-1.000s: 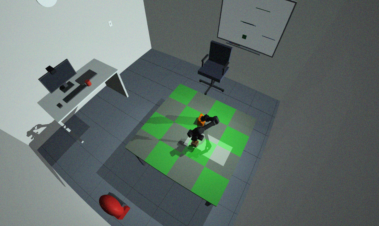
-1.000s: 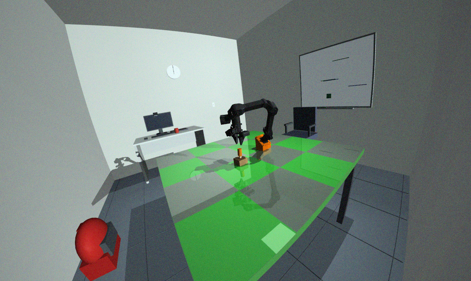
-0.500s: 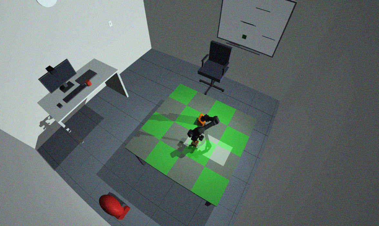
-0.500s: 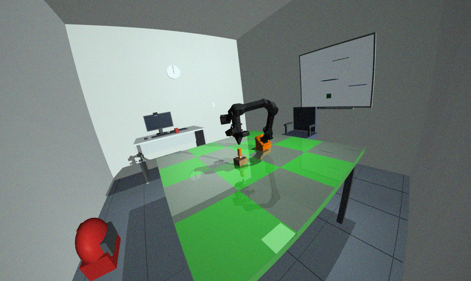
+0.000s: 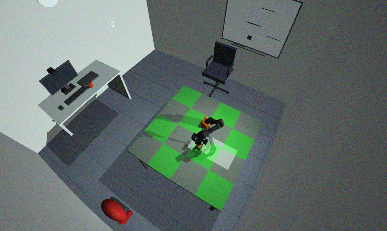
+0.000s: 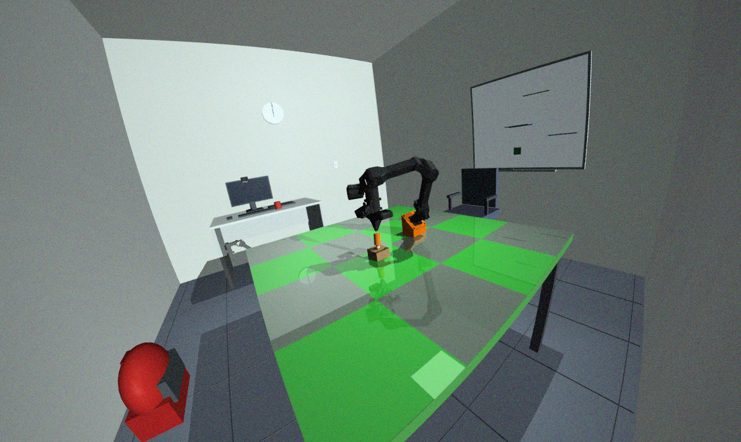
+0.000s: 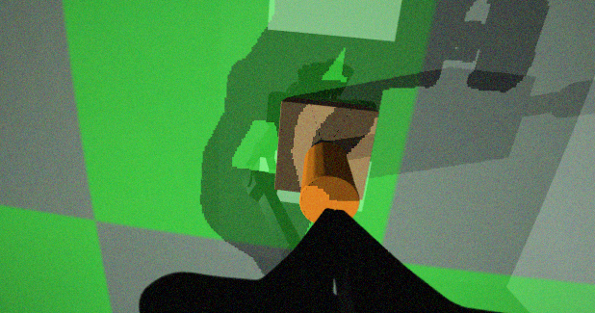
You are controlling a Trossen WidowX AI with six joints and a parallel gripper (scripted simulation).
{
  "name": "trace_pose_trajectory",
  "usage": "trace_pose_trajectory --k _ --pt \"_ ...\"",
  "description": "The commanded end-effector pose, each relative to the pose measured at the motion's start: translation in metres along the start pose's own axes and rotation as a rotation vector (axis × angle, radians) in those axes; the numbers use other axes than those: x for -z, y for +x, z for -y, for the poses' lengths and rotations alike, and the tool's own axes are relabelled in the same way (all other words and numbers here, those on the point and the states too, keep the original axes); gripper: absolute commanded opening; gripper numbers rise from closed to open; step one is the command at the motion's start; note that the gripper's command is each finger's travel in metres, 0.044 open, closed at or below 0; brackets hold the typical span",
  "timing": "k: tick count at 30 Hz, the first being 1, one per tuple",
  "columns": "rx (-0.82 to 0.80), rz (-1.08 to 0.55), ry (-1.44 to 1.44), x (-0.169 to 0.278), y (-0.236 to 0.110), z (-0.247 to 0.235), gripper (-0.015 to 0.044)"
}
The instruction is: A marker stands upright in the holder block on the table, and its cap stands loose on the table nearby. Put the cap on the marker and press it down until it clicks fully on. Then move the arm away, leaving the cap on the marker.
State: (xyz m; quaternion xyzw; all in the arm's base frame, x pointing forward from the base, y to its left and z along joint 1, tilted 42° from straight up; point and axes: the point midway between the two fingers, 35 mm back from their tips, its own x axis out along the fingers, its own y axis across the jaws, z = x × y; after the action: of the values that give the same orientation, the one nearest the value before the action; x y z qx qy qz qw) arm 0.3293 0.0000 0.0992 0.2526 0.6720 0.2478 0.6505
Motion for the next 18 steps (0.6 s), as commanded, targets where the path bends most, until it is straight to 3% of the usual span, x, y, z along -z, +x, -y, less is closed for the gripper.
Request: trace_pose_trajectory --k 1,18 --pt "-0.005 0.002 0.003 0.000 0.006 -0.001 0.0000" --pt "0.001 0.010 -0.002 -0.002 0.018 0.000 0.0000"
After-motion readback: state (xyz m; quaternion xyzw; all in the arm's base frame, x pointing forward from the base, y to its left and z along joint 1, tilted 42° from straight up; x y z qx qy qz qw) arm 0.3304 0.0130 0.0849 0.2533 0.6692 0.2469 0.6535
